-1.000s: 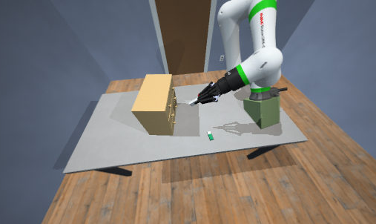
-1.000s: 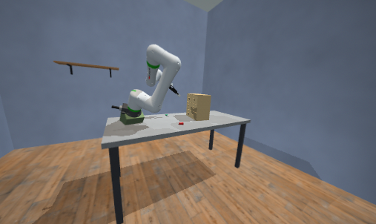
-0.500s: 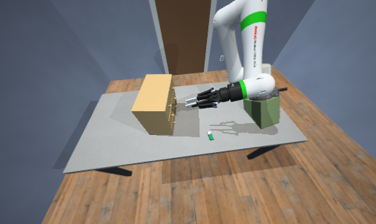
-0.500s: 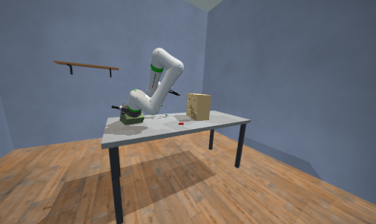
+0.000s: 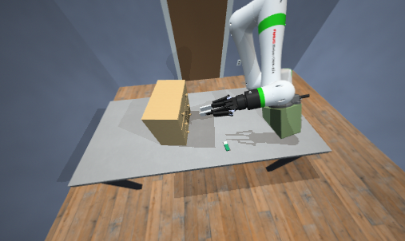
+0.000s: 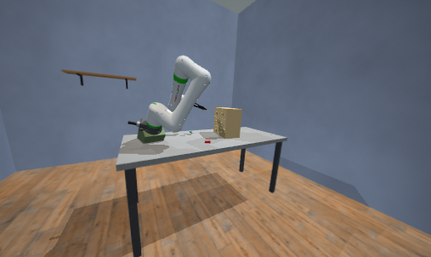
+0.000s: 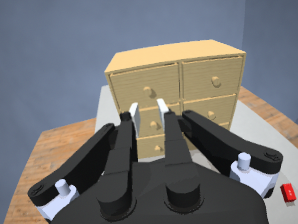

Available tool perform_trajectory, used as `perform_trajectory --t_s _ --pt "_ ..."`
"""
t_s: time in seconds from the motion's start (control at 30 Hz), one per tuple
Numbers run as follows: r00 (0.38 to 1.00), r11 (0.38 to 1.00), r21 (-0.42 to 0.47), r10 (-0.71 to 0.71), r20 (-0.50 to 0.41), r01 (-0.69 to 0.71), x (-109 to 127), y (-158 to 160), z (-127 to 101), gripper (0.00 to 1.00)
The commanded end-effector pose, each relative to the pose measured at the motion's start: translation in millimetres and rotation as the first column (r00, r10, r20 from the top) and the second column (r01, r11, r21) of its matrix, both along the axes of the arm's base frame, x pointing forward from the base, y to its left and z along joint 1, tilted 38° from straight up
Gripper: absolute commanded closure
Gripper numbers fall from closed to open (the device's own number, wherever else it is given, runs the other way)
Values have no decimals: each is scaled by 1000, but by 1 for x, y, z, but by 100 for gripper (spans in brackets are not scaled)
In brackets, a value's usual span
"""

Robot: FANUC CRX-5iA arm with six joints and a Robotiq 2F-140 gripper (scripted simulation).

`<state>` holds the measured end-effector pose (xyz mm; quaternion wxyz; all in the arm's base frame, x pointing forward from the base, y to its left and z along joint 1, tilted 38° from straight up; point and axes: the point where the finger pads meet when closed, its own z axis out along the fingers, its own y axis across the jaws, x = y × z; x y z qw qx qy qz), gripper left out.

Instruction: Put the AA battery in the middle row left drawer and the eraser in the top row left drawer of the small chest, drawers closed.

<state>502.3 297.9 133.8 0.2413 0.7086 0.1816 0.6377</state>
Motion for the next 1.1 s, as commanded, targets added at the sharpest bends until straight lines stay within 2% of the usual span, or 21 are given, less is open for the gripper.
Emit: perform_trajectory --t_s 0.0,0.5,0.8,1.07 --pt "1000 1000 0 0 1 0 1 0 0 80" --pt "1000 1000 -1 -1 2 1 32 -3 -1 80" --pt "1000 1000 -1 -1 2 1 60 -5 -2 80" --pt "1000 1000 -1 -1 2 1 68 -6 -2 80"
